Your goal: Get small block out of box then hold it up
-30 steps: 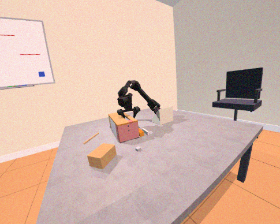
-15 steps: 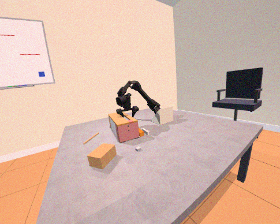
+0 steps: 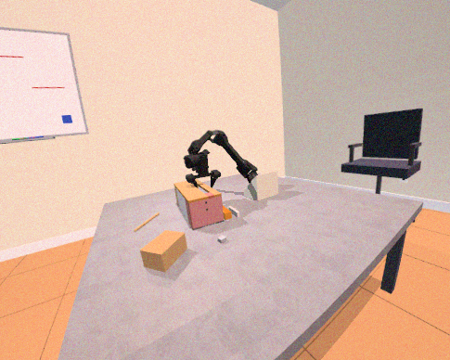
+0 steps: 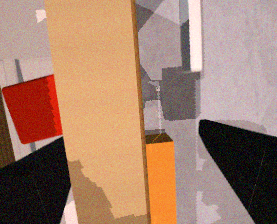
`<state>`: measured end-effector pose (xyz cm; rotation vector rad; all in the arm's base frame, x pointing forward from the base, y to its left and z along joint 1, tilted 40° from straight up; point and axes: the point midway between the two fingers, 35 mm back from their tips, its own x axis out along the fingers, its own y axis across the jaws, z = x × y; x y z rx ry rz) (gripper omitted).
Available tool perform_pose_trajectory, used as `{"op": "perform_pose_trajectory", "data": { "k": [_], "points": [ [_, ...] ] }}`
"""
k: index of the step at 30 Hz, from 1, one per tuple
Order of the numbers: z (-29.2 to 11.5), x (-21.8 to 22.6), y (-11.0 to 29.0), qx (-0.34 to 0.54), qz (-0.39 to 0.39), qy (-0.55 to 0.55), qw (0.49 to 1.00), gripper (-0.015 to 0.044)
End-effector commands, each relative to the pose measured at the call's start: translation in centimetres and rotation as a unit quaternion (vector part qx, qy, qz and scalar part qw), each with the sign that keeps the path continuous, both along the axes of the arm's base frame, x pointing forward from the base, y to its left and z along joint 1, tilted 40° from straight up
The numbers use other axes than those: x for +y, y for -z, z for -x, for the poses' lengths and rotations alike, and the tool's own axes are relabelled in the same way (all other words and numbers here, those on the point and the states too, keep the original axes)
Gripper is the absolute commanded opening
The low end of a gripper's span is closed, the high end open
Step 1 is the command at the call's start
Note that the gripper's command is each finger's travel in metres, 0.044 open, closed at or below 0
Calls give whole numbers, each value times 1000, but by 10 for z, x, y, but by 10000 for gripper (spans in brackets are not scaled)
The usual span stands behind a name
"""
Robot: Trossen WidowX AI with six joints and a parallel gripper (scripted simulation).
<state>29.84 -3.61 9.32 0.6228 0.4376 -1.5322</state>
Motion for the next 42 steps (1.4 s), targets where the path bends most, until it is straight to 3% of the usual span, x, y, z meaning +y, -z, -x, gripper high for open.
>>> {"op": "perform_pose_trajectory", "data": {
  "k": [1, 28, 37, 41, 42],
  "points": [
    [1, -7, -5, 1, 2, -1, 1000, 400],
    [7, -48, -40, 1, 4, -1, 1000, 400],
    [8, -4, -83, 2, 0, 0, 1000, 400],
    [6, -5, -82, -1, 1, -7, 1000, 400],
    [7, -5, -82, -5, 0, -5, 1000, 374]
  ]
}}
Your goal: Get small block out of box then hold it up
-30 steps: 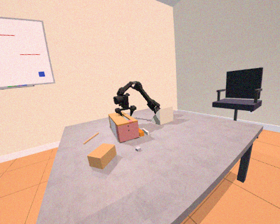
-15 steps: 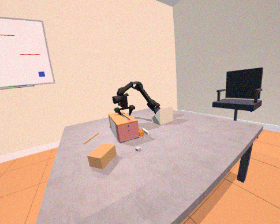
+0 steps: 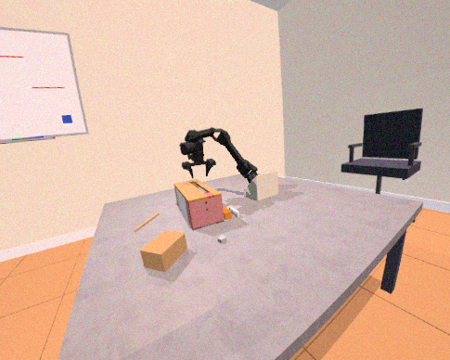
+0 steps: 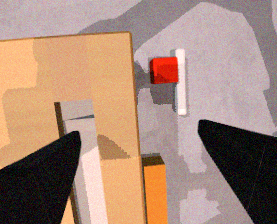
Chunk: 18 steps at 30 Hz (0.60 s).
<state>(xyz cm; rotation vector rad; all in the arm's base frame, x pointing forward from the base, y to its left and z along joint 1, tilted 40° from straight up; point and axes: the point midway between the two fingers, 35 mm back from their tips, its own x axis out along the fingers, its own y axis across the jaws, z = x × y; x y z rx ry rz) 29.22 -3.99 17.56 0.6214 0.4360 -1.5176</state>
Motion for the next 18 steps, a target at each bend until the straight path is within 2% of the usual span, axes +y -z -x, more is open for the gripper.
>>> {"op": "perform_pose_trajectory", "data": {
  "k": [1, 4, 9, 12, 15, 18],
  "points": [
    [1, -2, 0, -14, -4, 8, 1000, 348],
    [8, -5, -5, -97, -28, 51, 994, 285],
    [24, -12, -17, -312, -99, 169, 930, 285],
    [35, -19, -25, -429, -139, 242, 859, 285],
    [47, -25, -33, -534, -182, 310, 765, 285],
    [55, -29, -39, -599, -214, 356, 685, 285]
  ]
}}
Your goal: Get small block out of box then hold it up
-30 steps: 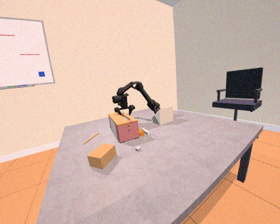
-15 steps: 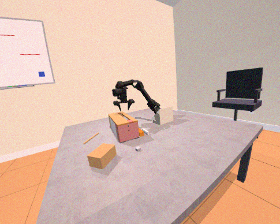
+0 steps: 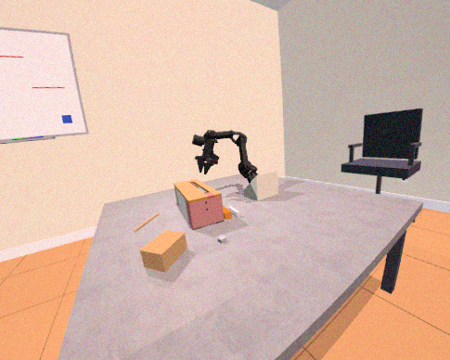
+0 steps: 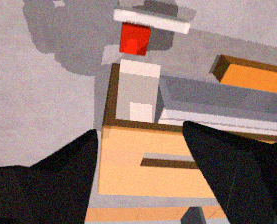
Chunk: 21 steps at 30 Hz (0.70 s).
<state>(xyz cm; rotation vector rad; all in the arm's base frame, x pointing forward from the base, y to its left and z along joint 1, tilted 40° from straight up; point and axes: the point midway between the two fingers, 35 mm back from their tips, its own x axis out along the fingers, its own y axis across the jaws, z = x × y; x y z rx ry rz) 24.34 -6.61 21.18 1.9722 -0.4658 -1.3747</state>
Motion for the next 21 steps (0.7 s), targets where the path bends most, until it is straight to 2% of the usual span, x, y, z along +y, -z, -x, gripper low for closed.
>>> {"op": "perform_pose_trajectory", "data": {
  "k": [1, 7, 15, 21],
  "points": [
    [7, -3, -3, -85, -42, 49, 994, 285],
    [7, -4, -1, -84, -42, 49, 994, 285],
    [2, -62, 60, -86, -41, 50, 994, 285],
    [3, -68, 67, -86, -39, 49, 994, 285]
  ]
}}
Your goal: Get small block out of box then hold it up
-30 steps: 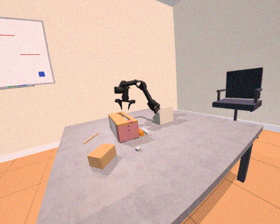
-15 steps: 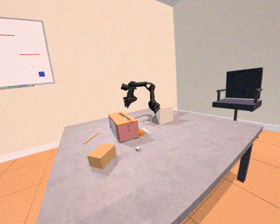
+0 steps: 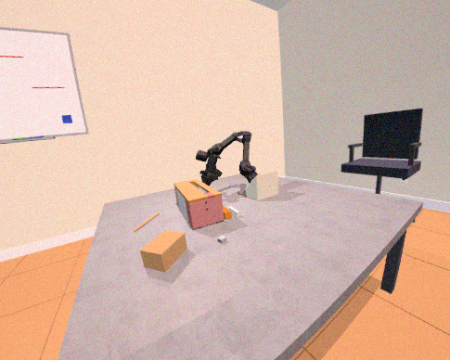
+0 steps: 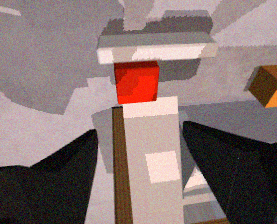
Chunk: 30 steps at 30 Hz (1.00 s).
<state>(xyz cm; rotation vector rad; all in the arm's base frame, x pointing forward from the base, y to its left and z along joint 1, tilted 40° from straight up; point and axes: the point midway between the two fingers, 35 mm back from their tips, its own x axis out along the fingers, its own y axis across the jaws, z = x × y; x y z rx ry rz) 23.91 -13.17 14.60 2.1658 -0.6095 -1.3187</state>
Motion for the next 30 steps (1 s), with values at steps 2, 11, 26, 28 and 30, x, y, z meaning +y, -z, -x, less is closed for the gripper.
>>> {"op": "perform_pose_trajectory", "data": {
  "k": [2, 11, 26, 28, 30],
  "points": [
    [-2, -5, 4, -4, 2, -5, 1000, 285],
    [-4, -13, 15, -3, 2, -4, 1000, 285],
    [-6, -28, 34, -3, 2, -4, 1000, 285],
    [-6, -30, 36, -3, 3, -4, 1000, 285],
    [-6, -32, 39, -3, 3, -4, 1000, 285]
  ]
}}
